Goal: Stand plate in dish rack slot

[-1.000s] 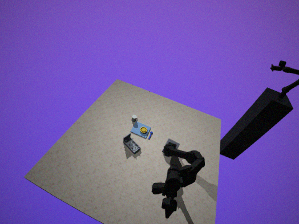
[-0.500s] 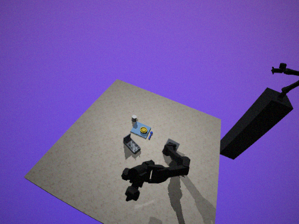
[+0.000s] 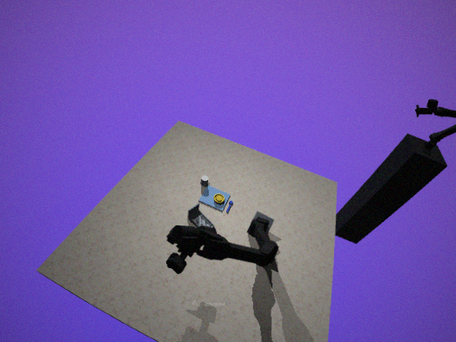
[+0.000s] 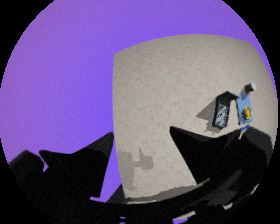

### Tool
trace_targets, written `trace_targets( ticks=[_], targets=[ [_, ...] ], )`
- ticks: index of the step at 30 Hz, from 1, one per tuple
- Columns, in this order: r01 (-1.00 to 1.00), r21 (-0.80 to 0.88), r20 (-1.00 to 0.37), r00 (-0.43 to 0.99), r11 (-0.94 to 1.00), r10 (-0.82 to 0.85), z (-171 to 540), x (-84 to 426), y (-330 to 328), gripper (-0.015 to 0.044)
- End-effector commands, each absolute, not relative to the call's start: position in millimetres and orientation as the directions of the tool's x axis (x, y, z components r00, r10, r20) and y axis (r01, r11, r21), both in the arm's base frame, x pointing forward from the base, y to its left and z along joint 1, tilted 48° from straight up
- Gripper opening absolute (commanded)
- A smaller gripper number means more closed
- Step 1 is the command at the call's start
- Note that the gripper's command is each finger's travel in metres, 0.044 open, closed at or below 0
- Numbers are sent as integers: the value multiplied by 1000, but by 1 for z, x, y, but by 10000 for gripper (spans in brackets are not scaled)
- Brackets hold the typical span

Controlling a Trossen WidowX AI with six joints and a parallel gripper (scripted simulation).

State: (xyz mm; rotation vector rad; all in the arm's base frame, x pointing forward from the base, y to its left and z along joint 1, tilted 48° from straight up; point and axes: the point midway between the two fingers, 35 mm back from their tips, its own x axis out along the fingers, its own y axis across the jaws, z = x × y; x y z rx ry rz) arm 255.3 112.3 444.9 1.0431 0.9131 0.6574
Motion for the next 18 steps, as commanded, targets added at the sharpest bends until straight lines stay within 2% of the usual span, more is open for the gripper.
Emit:
trace_targets(
  ticks=[1, 9, 18],
  targets=[
    [7, 893, -386, 527, 451, 757, 411, 293, 85, 400],
    [112, 857, -466, 586, 503, 663, 372, 330, 43, 400],
    [203, 774, -593, 565, 600, 573, 309, 356, -13, 400]
  ],
)
